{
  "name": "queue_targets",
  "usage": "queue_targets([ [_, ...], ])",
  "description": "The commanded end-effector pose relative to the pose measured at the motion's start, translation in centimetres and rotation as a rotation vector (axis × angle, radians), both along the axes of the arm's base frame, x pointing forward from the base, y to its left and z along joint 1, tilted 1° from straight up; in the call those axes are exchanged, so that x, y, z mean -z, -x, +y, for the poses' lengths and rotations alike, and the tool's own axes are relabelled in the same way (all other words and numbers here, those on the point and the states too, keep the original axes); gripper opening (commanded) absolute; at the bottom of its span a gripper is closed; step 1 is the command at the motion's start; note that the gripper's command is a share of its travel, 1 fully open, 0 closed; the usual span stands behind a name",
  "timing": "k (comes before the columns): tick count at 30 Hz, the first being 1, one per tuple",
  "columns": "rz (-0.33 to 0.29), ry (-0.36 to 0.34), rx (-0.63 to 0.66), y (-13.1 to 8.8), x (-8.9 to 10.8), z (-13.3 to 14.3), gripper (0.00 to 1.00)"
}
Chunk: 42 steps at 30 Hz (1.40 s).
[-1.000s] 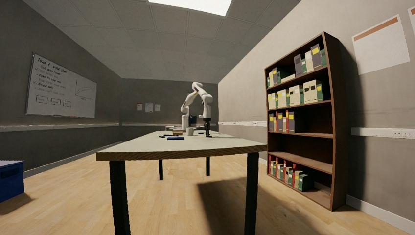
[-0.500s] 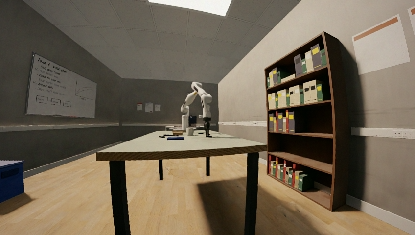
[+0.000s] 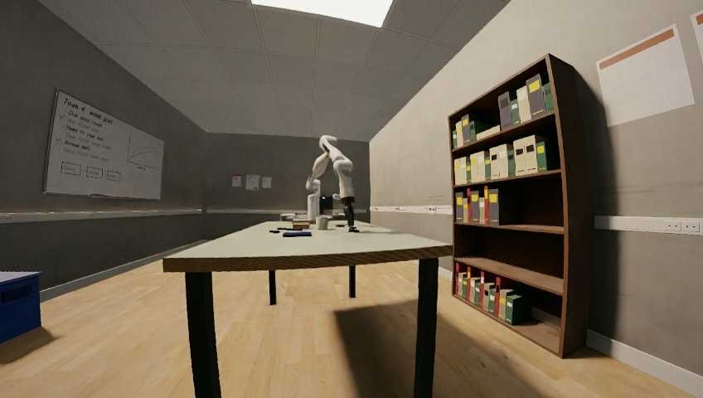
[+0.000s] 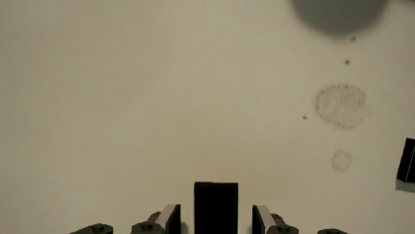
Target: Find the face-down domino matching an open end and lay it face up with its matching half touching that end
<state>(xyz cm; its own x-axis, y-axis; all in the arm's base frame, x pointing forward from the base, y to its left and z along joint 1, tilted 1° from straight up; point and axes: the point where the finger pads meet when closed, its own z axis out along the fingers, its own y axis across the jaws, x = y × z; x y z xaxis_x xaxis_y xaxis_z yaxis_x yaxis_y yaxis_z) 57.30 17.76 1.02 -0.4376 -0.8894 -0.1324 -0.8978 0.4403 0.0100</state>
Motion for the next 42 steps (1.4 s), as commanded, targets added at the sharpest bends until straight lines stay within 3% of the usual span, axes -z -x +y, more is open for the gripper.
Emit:
queue_targets([
  [1,-0.003,-0.001,0.001,-0.1,0.1,-0.1,0.49],
  [19,-0.003,-0.001,0.001,-0.1,2.5,-0.1,0.49],
  [40,-0.003,-0.001,0.001,-0.1,2.6,-0.1,0.49],
  [41,-0.003,-0.001,0.001,-0.1,2.6,-0.1,0.31],
  [42,-0.003,-0.001,0.001,-0.1,2.6,-0.1,0.31],
])
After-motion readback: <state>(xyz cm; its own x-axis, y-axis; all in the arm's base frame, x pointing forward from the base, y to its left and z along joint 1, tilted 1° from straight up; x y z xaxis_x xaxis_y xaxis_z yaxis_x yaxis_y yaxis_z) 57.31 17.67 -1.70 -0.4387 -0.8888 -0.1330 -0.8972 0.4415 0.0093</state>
